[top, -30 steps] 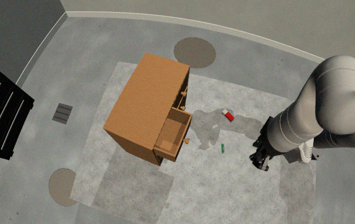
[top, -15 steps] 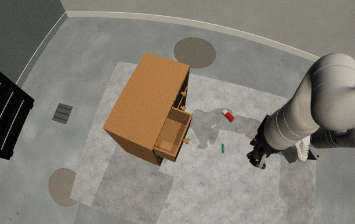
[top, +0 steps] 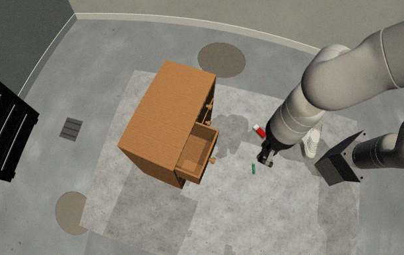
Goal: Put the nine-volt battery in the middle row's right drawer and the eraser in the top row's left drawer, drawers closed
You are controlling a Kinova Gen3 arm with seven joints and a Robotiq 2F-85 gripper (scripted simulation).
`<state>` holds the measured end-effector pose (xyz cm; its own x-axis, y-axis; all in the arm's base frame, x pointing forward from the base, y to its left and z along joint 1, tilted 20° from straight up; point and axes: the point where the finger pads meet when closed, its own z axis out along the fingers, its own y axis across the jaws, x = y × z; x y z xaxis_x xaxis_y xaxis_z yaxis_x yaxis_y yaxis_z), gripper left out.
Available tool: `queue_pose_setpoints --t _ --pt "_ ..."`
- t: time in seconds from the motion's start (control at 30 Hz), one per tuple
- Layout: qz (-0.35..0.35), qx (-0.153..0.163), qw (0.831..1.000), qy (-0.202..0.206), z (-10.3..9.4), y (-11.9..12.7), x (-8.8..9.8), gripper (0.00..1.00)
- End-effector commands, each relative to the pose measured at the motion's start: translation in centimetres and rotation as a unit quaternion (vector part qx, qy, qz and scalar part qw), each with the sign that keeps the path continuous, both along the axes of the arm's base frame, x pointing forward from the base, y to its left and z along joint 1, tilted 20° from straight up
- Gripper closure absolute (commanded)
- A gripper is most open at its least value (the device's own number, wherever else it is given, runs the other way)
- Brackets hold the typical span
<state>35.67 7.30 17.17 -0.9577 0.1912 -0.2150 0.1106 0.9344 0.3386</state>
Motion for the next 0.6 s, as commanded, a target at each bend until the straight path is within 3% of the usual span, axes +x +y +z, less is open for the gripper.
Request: queue_pose_setpoints --t 0.0,0.07,0.1,0.2,0.23,0.3,0.37,0.47,0.5,0.57 --pt "-0.023 0.013 0.999 0.027 -3.8 -1.7 1.5 0.67" --pt "-0.036 0.018 0.999 0.029 -5.8 -3.0 2.8 0.67" --pt "-0.036 0.018 0.999 0.029 -5.8 -3.0 2.8 0.67" --pt "-0.058 0.025 0.997 0.034 -9.3 -5.0 4.3 0.67" --pt "-0.058 0.025 0.997 0.034 -9.3 -5.0 4.3 0.67" --pt "-0.072 0.028 0.996 0.038 -11.8 -6.3 5.1 0.67" --pt "-0.072 0.028 0.996 0.038 -11.8 -6.3 5.1 0.67" --pt "-0.094 0.031 0.994 0.044 -15.7 -8.2 5.7 0.67" --pt "-0.094 0.031 0.994 0.044 -15.7 -8.2 5.7 0.67" --pt "-0.107 0.033 0.992 0.048 -18.3 -9.4 5.9 0.67"
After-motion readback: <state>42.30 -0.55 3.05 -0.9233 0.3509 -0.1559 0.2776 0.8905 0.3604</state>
